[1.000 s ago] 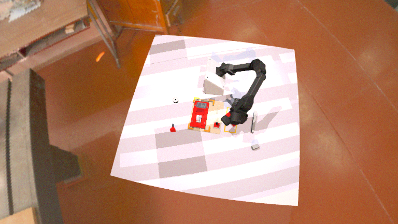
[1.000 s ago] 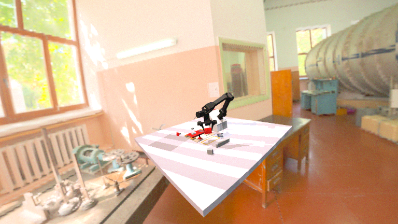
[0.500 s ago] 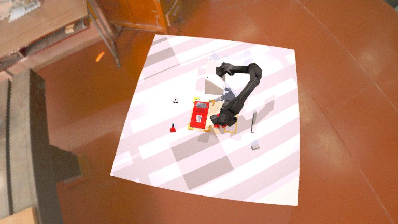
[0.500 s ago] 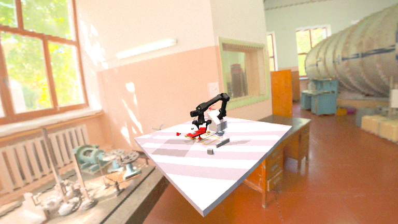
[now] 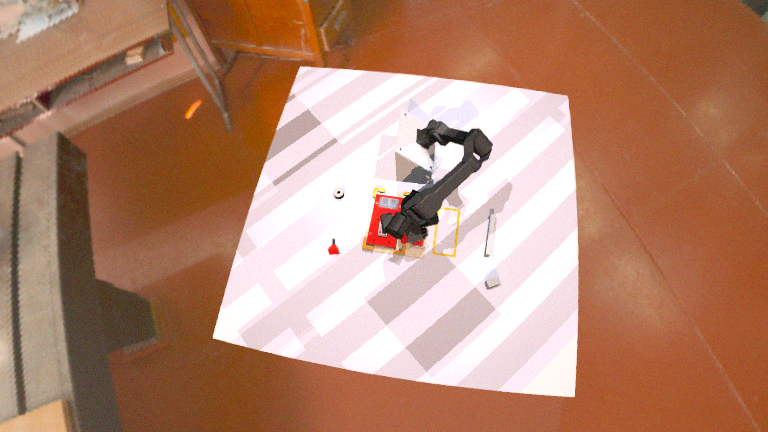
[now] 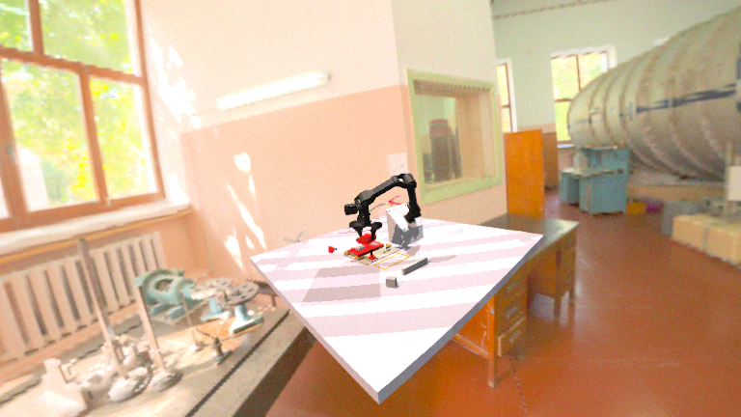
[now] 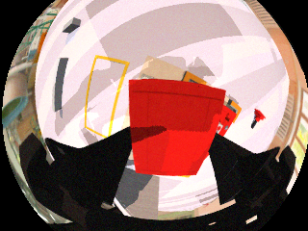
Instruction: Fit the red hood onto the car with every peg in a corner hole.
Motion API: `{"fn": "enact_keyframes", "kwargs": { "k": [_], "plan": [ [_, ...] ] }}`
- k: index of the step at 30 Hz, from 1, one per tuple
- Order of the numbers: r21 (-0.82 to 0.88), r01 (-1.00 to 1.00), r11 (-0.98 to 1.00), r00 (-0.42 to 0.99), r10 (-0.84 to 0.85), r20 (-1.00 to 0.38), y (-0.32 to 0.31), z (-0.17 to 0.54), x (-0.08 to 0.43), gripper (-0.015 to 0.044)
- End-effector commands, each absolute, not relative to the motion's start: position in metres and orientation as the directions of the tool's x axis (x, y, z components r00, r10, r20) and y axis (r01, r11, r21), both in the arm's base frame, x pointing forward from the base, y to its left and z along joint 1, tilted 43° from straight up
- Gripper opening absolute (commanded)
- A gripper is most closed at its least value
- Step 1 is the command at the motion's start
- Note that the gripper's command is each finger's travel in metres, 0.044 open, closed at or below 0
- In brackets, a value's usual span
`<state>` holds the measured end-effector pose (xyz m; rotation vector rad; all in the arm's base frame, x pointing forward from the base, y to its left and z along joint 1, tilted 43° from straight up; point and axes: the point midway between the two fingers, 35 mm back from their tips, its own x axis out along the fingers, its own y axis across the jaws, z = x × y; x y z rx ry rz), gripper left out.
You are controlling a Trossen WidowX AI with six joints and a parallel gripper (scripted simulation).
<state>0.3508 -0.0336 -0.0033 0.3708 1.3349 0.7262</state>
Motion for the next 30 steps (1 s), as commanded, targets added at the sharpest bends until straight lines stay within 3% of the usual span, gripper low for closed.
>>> {"fn": "enact_keyframes", "kwargs": {
  "k": [1,16,30],
  "plan": [
    [0.641,-0.197,0.742,0.064,0.662,-0.747,-0.048,-0.015,0.350,0.0000],
    [0.678,0.063,0.732,0.067,0.675,-0.735,-0.099,-0.065,0.335,0.0000],
    [0.680,0.074,0.729,0.067,0.677,-0.733,-0.074,-0.096,0.335,0.0000]
  ]
}}
